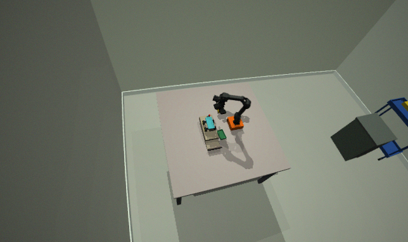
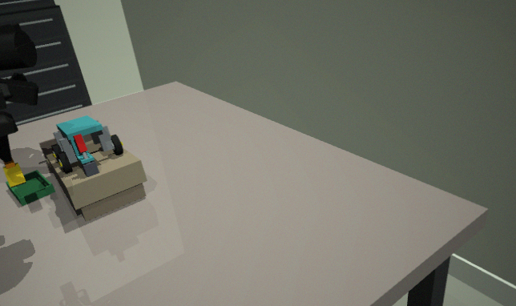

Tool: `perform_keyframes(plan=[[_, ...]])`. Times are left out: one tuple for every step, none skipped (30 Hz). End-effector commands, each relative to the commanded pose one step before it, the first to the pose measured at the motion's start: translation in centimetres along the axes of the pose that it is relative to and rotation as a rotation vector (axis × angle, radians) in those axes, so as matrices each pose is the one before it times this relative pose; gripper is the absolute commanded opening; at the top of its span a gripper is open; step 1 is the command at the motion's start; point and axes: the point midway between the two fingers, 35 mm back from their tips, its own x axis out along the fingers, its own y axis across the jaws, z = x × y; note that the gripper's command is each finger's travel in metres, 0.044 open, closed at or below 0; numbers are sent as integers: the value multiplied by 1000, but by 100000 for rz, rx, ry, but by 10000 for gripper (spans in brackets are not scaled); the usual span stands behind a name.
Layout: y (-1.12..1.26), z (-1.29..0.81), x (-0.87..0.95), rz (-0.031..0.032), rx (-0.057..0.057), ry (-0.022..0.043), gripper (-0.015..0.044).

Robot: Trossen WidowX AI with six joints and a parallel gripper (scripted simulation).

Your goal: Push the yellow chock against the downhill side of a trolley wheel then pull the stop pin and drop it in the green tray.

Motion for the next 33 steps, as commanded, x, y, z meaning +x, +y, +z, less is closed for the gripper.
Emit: perform_keyframes(plan=[[1582,340,47,-896,1410,-681,0],[368,95,43,39,28,-12,0],[366,100,41,39,12,-12,0],[367,94,41,39,12,-12,0],[367,99,41,39,6,-12,0],[368,93,41,39,6,-11,0],[367,98,41,39,3,-12,0],[368,91,41,40,3,-11,0],[365,96,40,39,2,-11,0],[366,90,40,39,2,-11,0],[366,95,39,40,1,-11,0],[367,89,39,40,1,-10,0],[365,94,37,40,1,-10,0],[366,87,37,40,1,-10,0],[305,78,29,33,1,-8,0],[306,73,29,33,1,-8,0],[309,78,26,34,1,-8,0],[326,77,27,35,1,-8,0],[321,79,23,35,1,-8,0],[329,76,24,36,1,-8,0],[323,76,22,35,1,-8,0],[330,73,22,36,1,-8,0],[323,74,19,35,1,-7,0],[331,70,20,36,1,-7,0],[324,74,15,35,1,-7,0],[333,71,16,36,1,-7,0],[324,73,10,35,1,-7,0],[334,70,10,36,1,-7,0],[324,67,6,35,1,-6,0],[334,64,6,36,1,-6,0],[322,62,6,35,1,-6,0],[334,59,6,36,1,-5,0],[322,63,5,35,1,-5,0]])
